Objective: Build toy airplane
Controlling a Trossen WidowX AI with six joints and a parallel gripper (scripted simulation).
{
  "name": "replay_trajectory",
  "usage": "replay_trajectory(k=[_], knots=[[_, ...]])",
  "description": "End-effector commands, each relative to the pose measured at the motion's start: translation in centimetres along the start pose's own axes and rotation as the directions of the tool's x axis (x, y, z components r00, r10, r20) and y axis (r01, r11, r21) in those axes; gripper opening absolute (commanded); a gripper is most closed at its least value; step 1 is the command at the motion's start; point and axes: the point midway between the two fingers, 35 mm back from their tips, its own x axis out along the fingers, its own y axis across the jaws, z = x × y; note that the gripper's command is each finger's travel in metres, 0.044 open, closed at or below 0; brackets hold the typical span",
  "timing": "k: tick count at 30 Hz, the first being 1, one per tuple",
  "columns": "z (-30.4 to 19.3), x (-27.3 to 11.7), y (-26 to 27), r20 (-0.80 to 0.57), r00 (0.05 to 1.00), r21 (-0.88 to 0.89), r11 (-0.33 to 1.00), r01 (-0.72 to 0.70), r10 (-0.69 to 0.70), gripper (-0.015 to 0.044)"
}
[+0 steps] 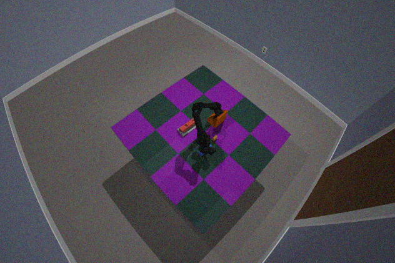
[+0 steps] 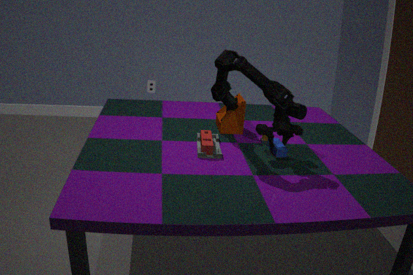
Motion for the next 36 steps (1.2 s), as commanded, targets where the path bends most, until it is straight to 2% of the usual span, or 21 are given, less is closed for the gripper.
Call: replay_trajectory(k=[1,36], knots=[[0.3,-0.7,0.3,0.022,1.000,-0.005,1.000,-0.015,0.015,0.0000],[0.3,-10.9,0.3,0.004,1.000,-0.007,1.000,-0.007,0.007,0.0000]])
